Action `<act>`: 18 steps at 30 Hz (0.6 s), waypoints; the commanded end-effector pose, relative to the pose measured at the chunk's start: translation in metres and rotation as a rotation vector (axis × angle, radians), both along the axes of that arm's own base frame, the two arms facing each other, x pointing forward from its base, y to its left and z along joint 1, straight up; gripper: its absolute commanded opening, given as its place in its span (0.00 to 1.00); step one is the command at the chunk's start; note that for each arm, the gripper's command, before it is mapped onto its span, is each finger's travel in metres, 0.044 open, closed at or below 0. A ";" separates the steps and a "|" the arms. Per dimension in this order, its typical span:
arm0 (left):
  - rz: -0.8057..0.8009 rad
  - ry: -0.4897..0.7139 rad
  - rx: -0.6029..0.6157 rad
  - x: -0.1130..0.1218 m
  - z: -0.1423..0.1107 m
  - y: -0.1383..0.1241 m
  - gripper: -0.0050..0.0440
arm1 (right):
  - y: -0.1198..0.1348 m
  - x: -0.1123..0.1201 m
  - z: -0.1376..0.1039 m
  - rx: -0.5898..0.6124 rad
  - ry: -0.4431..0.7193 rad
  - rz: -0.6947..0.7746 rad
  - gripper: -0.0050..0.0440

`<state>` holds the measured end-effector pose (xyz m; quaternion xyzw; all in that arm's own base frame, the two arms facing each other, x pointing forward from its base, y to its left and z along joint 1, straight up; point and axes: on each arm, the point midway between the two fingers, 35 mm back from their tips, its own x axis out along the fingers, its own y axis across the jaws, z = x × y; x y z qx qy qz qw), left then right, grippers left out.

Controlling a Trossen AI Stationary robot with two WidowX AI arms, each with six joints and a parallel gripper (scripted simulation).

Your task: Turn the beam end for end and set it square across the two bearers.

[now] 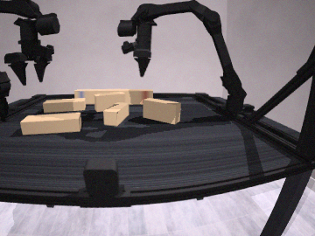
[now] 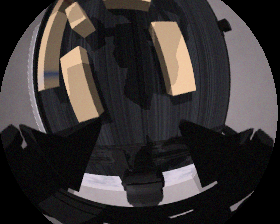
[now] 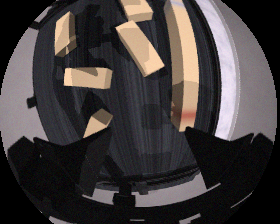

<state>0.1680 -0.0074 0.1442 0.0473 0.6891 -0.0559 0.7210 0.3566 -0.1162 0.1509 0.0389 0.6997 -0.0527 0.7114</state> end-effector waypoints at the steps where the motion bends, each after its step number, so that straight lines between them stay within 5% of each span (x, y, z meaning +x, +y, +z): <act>1: 0.007 0.007 0.003 -0.002 -0.001 0.001 1.00 | 0.015 -0.015 0.008 0.003 -0.003 0.002 1.00; 18: 0.021 0.019 0.007 -0.005 -0.002 0.003 1.00 | 0.061 -0.073 0.018 0.010 0.002 0.012 1.00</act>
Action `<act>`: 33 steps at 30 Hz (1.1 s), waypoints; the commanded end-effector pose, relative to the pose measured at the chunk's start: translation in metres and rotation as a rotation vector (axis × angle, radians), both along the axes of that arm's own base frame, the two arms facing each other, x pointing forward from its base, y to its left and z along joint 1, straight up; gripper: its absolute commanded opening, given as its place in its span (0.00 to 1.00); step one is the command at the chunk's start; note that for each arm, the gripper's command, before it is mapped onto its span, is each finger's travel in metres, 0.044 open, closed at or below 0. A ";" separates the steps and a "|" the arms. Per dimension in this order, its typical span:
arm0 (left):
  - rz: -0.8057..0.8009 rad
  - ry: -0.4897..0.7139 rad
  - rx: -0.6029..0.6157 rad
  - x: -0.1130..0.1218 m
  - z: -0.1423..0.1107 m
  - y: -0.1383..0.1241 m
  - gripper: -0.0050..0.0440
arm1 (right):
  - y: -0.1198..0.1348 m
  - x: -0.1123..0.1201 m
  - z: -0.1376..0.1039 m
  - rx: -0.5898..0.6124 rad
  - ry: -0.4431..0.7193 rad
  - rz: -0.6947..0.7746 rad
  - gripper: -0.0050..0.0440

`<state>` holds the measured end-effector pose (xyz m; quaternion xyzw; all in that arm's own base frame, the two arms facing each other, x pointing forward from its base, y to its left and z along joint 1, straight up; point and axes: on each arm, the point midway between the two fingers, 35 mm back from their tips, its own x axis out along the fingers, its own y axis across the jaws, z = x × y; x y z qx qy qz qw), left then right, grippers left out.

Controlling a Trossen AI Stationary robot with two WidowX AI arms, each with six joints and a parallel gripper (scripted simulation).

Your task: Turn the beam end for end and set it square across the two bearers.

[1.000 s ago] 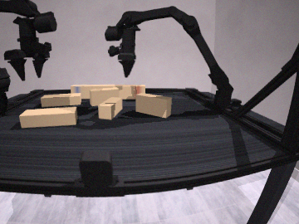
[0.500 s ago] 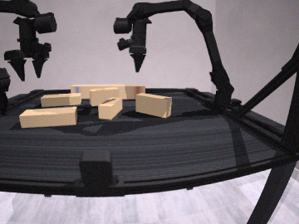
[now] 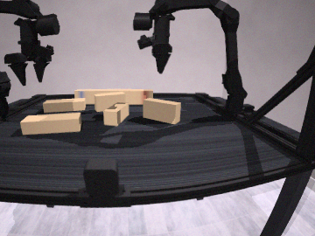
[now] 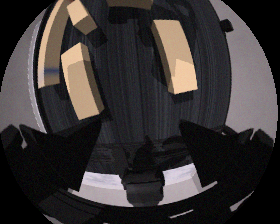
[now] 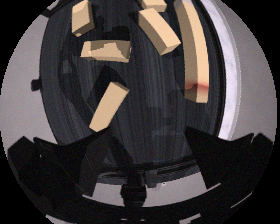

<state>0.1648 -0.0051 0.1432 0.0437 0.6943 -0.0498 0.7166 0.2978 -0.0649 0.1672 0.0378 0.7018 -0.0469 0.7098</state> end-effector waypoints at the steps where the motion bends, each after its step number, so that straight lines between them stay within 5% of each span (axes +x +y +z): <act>1: 0.008 0.007 0.003 -0.002 -0.001 0.001 1.00 | 0.013 -0.019 0.002 0.004 -0.002 0.003 1.00; 33: 0.034 0.030 0.010 -0.007 -0.002 0.005 1.00 | 0.064 -0.138 -0.025 0.013 0.010 0.021 1.00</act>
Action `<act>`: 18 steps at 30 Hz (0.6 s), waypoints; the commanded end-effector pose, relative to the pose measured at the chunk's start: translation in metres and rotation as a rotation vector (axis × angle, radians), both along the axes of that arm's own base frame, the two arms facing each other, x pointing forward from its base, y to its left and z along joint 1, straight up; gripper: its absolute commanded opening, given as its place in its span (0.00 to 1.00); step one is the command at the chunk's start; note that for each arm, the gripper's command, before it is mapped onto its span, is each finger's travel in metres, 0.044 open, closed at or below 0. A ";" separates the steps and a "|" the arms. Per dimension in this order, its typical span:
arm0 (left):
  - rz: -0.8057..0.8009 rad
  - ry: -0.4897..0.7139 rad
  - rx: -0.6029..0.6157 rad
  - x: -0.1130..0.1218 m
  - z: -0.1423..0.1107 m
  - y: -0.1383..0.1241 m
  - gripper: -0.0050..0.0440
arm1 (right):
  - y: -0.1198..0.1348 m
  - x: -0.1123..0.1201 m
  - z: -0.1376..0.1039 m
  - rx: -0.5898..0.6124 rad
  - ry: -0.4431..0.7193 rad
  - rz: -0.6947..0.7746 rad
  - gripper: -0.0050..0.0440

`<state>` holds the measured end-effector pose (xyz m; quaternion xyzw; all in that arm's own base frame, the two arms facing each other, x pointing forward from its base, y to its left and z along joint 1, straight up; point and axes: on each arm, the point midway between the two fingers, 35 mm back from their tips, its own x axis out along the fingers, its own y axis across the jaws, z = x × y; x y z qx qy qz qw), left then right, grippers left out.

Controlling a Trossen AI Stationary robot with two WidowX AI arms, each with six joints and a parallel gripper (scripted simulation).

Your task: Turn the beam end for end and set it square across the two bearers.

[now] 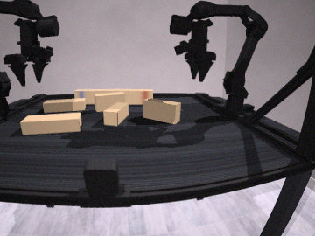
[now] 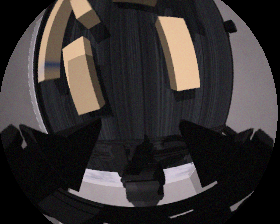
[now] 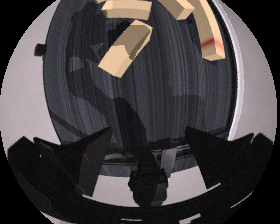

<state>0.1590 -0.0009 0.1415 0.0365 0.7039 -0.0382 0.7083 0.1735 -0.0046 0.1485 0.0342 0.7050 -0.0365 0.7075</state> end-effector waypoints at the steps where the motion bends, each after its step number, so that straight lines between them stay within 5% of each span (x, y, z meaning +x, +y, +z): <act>1: 0.007 0.006 0.003 -0.002 -0.001 0.001 1.00 | 0.004 -0.015 -0.007 0.003 0.003 0.002 1.00; 18: 0.008 0.006 0.003 0.014 -0.004 0.016 0.94 | 0.005 -0.016 -0.008 0.004 0.003 0.002 1.00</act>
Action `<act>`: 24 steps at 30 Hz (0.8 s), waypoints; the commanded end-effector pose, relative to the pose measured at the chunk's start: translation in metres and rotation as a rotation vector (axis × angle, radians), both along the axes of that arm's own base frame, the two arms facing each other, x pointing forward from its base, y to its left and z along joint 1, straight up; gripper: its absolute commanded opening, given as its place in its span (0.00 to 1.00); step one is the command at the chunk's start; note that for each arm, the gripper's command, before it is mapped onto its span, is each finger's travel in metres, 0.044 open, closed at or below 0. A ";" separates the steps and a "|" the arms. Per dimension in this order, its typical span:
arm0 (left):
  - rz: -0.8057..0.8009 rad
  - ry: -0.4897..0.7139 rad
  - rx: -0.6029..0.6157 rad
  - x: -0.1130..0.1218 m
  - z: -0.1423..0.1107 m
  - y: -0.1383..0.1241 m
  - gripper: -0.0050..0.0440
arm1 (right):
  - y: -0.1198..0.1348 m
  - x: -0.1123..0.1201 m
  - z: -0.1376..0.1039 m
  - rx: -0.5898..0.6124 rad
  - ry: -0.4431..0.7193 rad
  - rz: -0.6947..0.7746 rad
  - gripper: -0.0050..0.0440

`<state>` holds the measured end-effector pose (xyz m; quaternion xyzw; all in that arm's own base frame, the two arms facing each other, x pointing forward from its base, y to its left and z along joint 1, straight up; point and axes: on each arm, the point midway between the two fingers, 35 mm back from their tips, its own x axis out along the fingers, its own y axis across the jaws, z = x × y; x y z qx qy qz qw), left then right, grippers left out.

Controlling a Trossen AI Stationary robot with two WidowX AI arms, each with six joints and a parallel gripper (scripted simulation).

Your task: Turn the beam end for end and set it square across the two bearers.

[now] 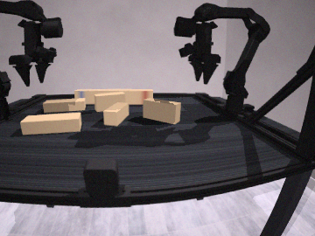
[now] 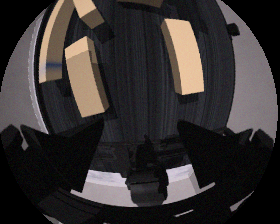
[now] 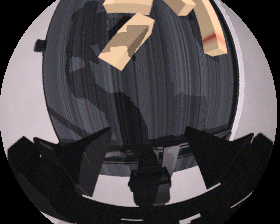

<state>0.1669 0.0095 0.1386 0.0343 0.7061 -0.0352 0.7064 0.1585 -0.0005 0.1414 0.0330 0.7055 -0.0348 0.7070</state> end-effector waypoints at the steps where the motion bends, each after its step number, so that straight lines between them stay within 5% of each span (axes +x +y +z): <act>1: 0.000 0.000 0.001 0.007 -0.001 0.007 0.94 | 0.000 -0.001 -0.001 0.003 0.002 -0.002 1.00; 24: 0.000 0.000 0.001 0.046 -0.011 0.047 0.94 | 0.000 -0.001 -0.001 0.003 0.002 -0.002 1.00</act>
